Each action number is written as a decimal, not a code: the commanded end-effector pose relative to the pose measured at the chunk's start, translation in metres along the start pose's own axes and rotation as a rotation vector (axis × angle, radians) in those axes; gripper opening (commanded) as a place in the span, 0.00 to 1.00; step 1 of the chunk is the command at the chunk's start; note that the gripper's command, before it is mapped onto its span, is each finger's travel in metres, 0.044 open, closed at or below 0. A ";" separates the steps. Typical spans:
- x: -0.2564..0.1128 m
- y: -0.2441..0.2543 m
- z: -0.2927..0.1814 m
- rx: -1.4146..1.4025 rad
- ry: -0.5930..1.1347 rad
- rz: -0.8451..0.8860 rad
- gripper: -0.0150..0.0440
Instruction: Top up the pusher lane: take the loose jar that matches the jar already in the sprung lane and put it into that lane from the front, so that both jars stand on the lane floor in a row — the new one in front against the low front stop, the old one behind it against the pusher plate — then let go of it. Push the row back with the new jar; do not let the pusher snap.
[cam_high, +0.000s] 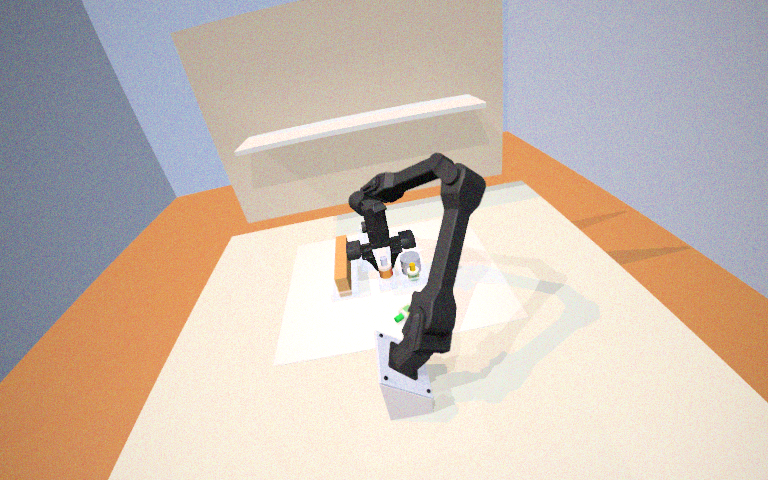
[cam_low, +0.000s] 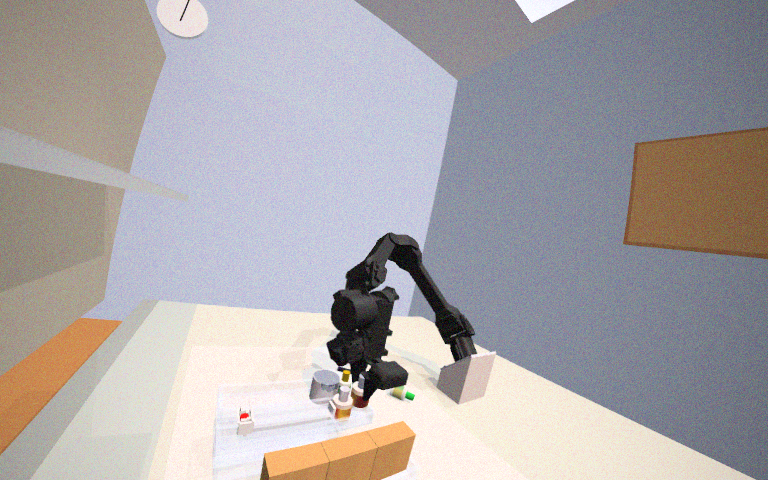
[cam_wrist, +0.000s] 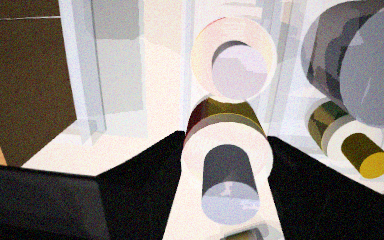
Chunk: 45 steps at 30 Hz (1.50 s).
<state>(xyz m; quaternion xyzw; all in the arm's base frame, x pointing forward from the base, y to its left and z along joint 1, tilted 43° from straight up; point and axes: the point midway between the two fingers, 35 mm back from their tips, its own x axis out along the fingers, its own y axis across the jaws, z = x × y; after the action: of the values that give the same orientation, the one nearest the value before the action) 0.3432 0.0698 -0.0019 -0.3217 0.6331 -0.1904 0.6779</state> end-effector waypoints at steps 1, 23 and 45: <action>-0.002 -0.002 0.007 0.013 -0.022 -0.004 0.25; 0.005 -0.002 0.007 0.013 -0.022 -0.004 0.25; 0.011 -0.002 0.007 0.013 -0.022 -0.004 0.25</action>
<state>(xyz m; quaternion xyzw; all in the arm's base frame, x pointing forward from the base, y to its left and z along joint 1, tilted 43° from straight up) 0.3460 0.0657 -0.0088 -0.3227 0.6312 -0.1868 0.6801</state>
